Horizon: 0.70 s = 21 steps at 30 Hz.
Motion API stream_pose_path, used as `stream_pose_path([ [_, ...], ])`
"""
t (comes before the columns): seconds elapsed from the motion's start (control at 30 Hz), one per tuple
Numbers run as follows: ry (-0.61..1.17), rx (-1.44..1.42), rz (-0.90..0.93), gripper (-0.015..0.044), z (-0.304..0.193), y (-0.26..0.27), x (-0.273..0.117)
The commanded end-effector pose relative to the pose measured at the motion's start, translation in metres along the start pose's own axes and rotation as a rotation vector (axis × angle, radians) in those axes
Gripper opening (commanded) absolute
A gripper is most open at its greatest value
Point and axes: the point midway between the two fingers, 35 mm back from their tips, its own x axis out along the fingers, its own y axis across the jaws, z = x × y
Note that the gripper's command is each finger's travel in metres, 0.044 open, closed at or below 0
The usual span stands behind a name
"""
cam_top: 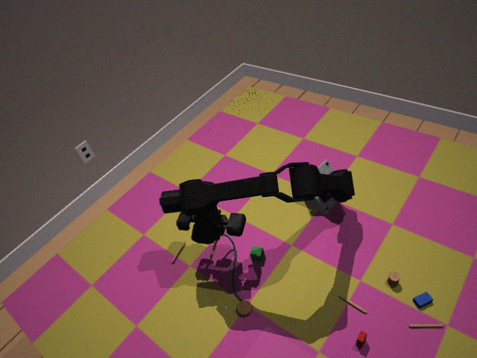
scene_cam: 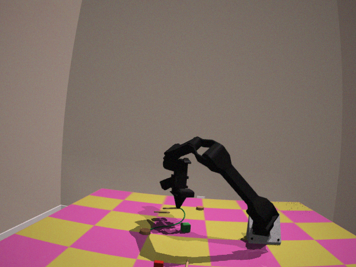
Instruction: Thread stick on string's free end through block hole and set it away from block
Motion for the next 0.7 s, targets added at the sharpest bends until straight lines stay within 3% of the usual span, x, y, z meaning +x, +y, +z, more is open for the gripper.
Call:
stream_pose_path([
  [0.0,-0.002,-0.167,0.001,0.0,0.006,0.0,0.0],
  [0.67,-0.004,-0.898,0.001,0.0,0.022,0.001,0.001],
])
